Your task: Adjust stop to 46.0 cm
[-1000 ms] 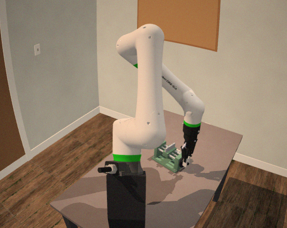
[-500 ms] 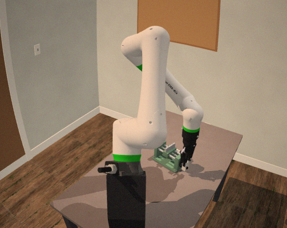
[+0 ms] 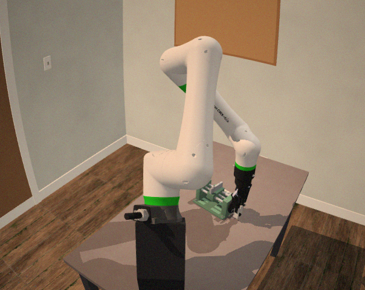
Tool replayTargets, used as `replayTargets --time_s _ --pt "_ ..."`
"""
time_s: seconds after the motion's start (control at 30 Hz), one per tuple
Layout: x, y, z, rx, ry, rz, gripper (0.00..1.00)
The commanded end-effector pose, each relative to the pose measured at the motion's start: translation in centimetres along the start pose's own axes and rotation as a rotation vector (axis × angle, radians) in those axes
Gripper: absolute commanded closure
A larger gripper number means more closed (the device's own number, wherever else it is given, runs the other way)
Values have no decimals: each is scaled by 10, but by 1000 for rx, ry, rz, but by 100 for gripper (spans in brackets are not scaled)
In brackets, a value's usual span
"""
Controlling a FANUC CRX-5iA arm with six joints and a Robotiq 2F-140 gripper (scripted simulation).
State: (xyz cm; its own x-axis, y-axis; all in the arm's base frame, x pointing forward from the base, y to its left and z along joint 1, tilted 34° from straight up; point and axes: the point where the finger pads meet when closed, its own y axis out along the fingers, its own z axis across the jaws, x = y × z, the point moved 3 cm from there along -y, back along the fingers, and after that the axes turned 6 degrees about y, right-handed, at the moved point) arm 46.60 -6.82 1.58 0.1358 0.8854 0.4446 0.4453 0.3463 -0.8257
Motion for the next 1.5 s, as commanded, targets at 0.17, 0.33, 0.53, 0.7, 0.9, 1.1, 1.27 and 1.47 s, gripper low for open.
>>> replayTargets --time_s 0.17,0.33,0.53,0.7,0.9,1.1,1.27,1.47 --pt "1 2 -15 0 0 0 96" --pt "3 -1 -29 0 0 0 96" --pt "4 -16 -44 0 0 0 96" --pt "5 -26 -47 0 0 0 96" --pt "5 -42 -47 0 0 0 96" --pt "4 -54 -42 0 0 0 96" --pt "4 -58 -37 0 0 0 96" --pt "3 -65 -27 0 0 0 96"
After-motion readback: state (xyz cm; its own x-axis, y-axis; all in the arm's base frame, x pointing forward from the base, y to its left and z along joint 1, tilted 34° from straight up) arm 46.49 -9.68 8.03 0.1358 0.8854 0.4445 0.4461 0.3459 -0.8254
